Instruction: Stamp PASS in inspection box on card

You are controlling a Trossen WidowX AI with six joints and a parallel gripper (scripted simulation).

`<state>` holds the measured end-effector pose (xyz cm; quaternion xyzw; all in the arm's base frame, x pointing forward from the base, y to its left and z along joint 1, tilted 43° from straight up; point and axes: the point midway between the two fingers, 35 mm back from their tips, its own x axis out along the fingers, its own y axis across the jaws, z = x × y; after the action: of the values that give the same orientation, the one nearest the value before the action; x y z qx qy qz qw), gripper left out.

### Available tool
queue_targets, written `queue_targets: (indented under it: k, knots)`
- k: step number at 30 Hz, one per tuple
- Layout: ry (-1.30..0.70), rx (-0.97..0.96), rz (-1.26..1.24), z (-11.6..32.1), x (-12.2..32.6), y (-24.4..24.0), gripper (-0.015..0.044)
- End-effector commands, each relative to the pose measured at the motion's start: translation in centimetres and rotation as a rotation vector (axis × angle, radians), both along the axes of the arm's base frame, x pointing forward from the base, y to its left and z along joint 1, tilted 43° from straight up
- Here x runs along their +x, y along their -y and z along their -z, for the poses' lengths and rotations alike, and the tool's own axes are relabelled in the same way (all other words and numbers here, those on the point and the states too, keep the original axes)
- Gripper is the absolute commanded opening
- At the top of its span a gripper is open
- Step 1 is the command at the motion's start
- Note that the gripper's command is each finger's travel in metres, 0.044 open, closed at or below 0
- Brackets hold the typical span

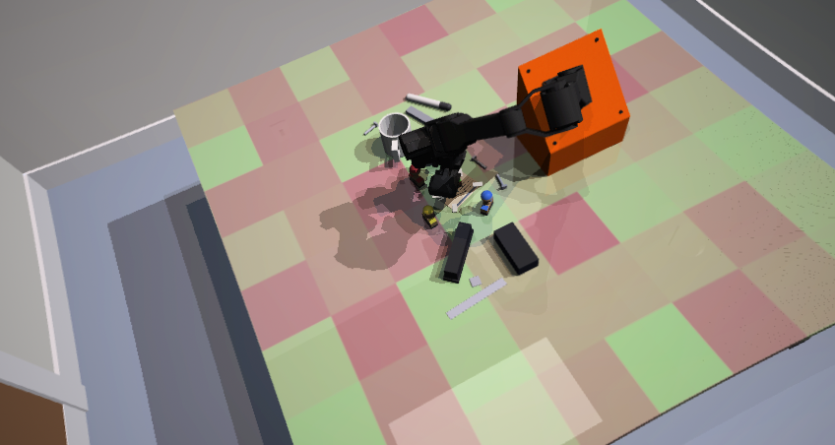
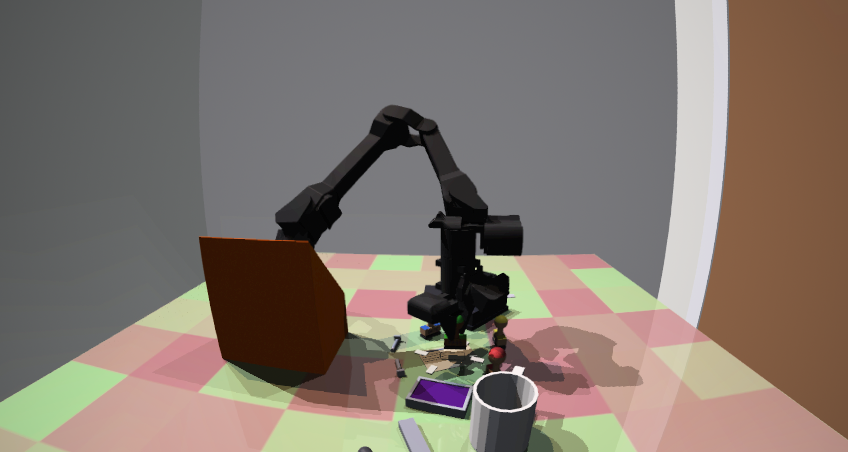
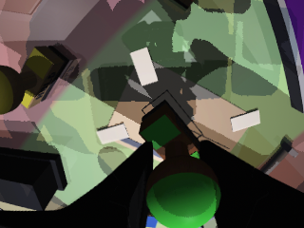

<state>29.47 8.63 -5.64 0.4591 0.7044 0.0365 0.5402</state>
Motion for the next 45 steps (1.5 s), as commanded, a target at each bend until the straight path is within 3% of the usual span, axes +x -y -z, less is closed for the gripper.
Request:
queue_targets:
  k: [1,45]
  knots:
    - [-0.007,0.004,0.001,0.3,-0.2,-0.3,0.0]
    - [-0.007,0.006,-0.002,1.5,-0.4,-1.6,0.0]
